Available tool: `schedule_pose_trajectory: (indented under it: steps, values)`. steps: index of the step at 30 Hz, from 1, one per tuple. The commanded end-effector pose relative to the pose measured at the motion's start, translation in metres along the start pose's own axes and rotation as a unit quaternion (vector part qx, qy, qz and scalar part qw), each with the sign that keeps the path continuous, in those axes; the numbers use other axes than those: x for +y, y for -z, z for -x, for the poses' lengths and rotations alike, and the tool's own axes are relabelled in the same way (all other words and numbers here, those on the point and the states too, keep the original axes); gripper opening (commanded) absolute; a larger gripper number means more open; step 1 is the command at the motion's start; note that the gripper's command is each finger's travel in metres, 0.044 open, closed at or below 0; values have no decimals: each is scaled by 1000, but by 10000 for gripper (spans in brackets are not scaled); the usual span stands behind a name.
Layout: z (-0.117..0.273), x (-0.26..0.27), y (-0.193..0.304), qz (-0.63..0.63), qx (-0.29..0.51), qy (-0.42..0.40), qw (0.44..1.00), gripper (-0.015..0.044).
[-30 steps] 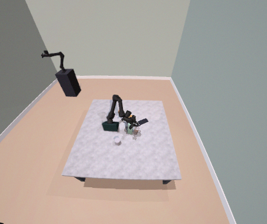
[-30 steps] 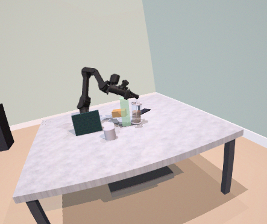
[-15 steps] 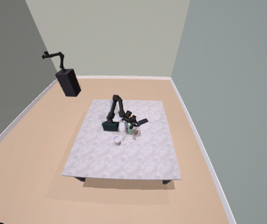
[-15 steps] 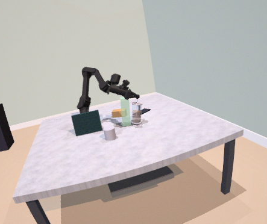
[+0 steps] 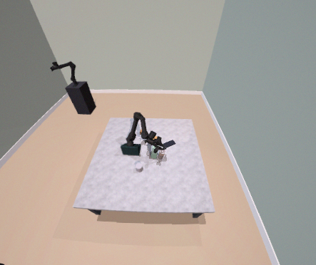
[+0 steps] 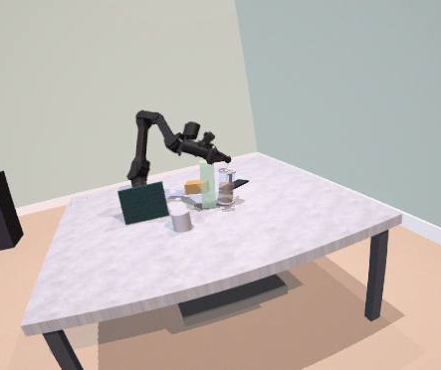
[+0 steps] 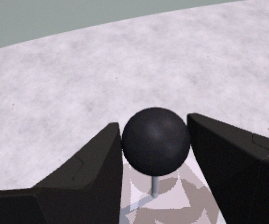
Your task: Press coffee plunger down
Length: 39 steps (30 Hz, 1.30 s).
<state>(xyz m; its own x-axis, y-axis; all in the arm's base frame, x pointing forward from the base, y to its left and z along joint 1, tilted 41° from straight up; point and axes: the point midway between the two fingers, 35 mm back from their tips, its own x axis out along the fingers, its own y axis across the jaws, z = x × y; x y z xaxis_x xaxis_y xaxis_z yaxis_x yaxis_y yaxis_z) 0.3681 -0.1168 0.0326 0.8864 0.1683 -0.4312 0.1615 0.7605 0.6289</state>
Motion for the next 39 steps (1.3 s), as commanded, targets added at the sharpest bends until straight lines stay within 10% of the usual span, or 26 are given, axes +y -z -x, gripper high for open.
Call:
schedule_pose_trajectory:
  steps: [1, 39]
  values:
    - [-6, 0, 18, -8, 26, 1, 1000, 126]
    - [-12, 0, 15, -8, 26, 0, 1000, 126]
